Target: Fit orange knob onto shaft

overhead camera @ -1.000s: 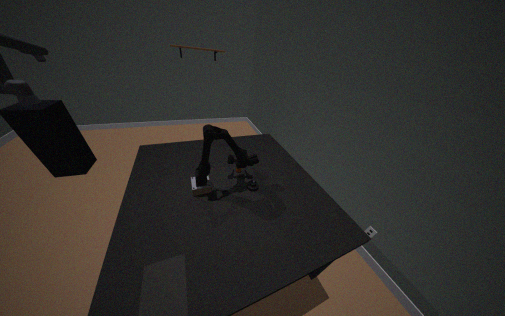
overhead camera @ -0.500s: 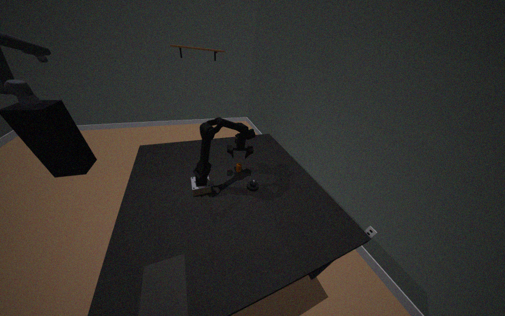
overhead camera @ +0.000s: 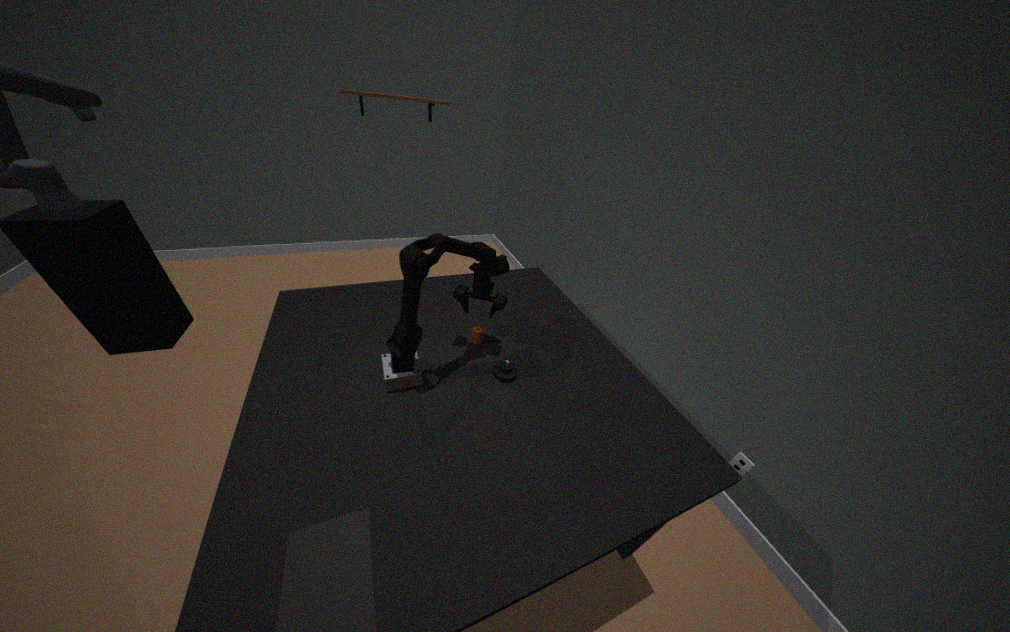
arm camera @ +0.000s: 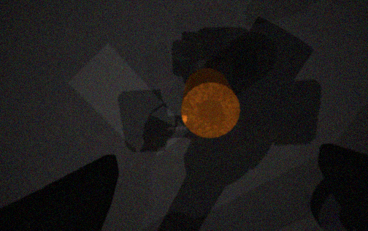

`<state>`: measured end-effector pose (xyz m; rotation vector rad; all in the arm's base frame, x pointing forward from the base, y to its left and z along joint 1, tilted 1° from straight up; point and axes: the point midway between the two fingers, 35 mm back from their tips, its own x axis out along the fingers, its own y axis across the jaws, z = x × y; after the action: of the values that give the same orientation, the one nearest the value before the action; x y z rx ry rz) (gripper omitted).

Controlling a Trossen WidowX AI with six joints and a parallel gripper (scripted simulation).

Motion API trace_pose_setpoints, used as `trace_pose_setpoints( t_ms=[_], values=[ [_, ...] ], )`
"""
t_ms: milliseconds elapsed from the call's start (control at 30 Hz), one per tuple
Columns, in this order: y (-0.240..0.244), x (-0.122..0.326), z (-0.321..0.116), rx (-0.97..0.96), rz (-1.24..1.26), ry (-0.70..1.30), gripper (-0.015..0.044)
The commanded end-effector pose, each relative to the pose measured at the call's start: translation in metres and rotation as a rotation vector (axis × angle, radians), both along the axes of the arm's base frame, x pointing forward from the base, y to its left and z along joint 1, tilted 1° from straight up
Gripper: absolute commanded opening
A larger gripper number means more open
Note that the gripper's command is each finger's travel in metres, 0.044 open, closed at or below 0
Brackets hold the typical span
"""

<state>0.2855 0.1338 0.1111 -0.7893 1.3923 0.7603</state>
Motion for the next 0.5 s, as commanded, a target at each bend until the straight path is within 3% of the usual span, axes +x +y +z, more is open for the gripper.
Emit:
trace_pose_setpoints(
  t_ms=[0,267,467],
  values=[
    [-0.0006,0.0009,0.0003,0.01,-0.367,-0.005,0.044],
    [-0.0006,0.001,-0.0007,0.042,-1.139,-0.006,0.044],
    [0.0002,-0.0005,-0.0009,0.044,-1.204,-0.006,0.044]
  ],
)
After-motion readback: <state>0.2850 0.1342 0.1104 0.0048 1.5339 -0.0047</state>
